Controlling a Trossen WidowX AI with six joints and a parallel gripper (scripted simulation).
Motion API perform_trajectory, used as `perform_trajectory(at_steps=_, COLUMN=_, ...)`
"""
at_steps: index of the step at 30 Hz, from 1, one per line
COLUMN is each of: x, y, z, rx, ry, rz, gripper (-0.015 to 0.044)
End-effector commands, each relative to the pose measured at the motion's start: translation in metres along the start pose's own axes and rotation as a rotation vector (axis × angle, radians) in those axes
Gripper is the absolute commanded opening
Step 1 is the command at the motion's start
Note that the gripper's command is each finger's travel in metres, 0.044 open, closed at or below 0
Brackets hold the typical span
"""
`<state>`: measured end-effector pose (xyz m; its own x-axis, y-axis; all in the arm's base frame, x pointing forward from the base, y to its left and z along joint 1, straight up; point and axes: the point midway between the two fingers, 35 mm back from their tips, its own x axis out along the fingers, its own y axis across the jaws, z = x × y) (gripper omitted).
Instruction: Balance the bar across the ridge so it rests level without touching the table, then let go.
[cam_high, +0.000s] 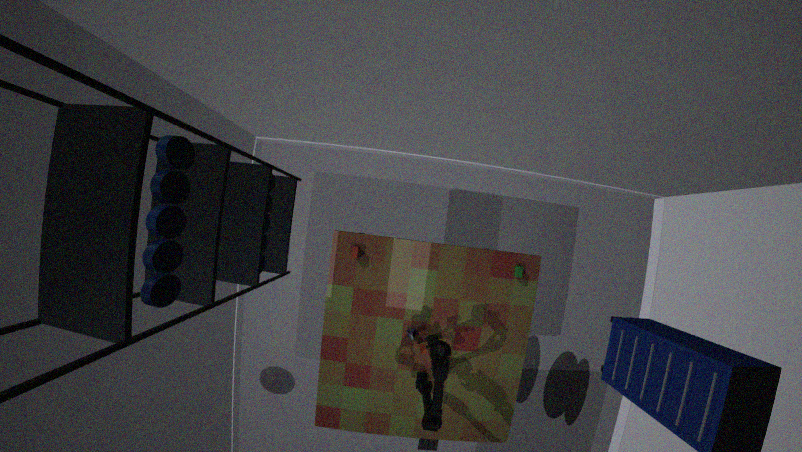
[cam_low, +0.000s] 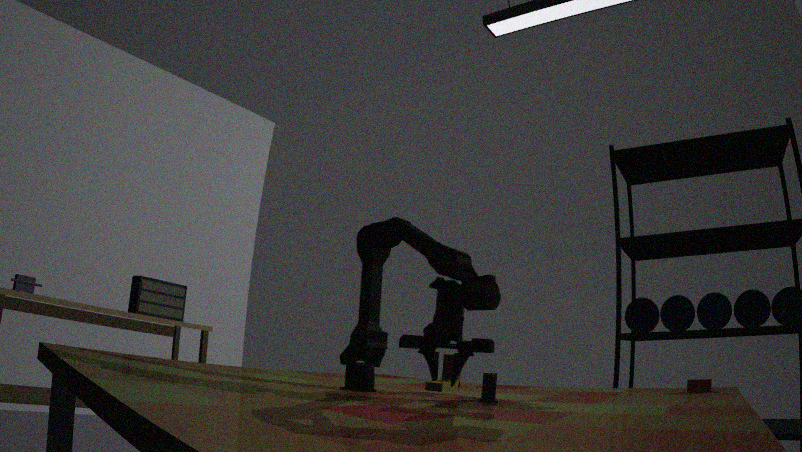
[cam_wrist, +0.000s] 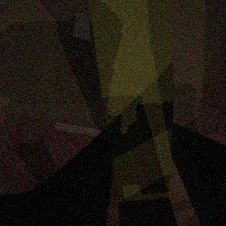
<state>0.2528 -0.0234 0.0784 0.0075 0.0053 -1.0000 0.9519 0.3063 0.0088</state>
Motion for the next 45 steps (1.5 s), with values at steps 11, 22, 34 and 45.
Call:
perform_trajectory(at_steps=11, x=-0.042, y=0.002, z=0.001, rx=-0.002, ry=-0.010, rz=0.013, gripper=0.0000)
perform_trajectory(at_steps=22, x=-0.071, y=-0.002, z=0.000, rx=-0.003, ry=-0.011, rz=0.012, gripper=0.0000)
perform_trajectory(at_steps=34, x=-0.083, y=0.005, z=-0.008, rx=-0.023, ry=-0.011, rz=0.013, gripper=0.0000)
perform_trajectory(at_steps=45, x=-0.085, y=0.035, z=-0.033, rx=-0.083, ry=-0.009, rz=0.015, gripper=0.0000)
